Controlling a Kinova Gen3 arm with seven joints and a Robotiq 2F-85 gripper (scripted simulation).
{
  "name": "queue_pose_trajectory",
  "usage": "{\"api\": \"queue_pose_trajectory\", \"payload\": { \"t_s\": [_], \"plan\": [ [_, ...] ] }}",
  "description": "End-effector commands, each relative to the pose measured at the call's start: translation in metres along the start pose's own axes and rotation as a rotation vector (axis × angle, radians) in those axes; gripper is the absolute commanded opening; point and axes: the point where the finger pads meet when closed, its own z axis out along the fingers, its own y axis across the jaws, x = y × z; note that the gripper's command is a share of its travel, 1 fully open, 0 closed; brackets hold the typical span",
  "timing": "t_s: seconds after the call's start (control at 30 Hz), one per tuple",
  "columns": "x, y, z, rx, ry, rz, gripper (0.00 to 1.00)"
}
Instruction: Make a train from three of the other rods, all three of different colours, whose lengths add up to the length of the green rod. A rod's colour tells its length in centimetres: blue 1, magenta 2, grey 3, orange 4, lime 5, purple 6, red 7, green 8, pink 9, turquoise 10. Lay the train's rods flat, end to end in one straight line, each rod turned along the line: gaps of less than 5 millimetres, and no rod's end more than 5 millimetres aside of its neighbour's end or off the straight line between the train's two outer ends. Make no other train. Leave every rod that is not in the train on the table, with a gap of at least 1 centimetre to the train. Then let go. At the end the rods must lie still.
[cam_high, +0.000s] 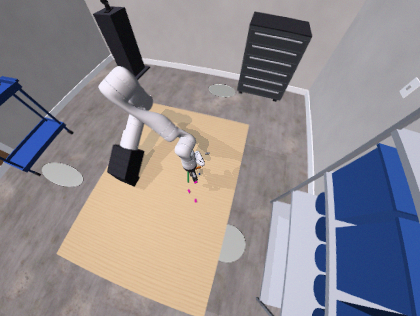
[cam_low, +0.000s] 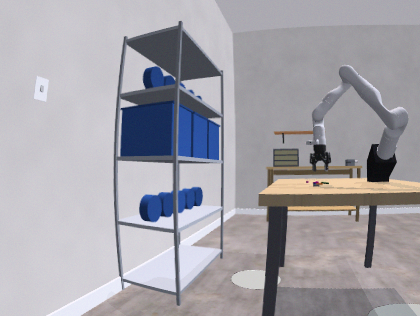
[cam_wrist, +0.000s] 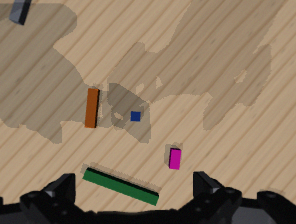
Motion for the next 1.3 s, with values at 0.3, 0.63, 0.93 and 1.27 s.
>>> {"api": "queue_pose_trajectory", "payload": {
  "t_s": [0.3,0.63,0.93,1.27],
  "plan": [
    [0.062,-0.057,-0.001,-0.004,-0.003,-0.621,1.0],
    [0.081,-0.076,-0.002,-0.015,-0.001,-0.843,1.0],
    [0.081,-0.076,-0.002,-0.015,-0.001,-0.844,1.0],
    [0.081,-0.076,-0.002,-0.015,-0.001,-0.844,1.0]
  ]
}}
